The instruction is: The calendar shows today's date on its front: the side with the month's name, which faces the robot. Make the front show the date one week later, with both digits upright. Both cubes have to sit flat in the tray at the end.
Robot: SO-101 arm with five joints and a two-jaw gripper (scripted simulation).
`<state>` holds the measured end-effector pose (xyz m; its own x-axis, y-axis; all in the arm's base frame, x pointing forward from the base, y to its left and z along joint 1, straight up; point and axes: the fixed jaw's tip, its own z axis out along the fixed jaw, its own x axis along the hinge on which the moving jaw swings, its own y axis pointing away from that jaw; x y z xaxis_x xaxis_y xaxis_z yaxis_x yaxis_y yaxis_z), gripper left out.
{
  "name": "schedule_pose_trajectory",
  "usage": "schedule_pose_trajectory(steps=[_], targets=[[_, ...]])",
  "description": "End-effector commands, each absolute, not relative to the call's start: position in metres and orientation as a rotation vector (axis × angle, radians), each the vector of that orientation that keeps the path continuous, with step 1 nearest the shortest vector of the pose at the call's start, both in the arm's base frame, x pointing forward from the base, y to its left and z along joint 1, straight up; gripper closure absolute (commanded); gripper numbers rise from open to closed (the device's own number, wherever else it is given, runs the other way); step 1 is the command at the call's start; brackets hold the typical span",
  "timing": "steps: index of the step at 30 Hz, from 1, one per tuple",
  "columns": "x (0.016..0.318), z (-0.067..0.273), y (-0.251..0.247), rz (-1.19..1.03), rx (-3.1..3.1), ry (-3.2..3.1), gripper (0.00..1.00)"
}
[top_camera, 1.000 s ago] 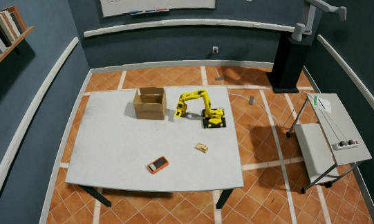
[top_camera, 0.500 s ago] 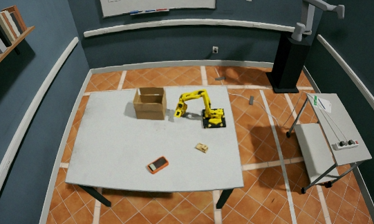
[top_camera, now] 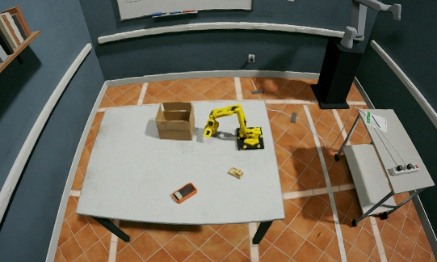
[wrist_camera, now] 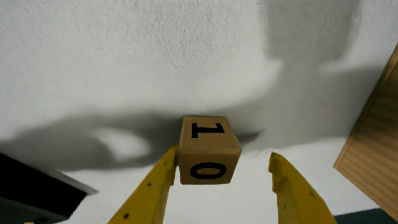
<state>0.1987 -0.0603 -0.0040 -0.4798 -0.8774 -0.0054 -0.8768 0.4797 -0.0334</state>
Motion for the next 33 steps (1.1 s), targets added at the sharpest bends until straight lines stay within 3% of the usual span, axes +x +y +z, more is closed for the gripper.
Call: schedule_pose_trajectory(steps=[1,20,33], targets=[[0.195,-0.005,-0.061,-0.013,-1.597,2.697,0.64],[0.195,0.046,-0.061,-0.013,-1.597,2.697,0.64],[0.194,0.051,-0.061,-0.013,-1.597,2.697,0.64]])
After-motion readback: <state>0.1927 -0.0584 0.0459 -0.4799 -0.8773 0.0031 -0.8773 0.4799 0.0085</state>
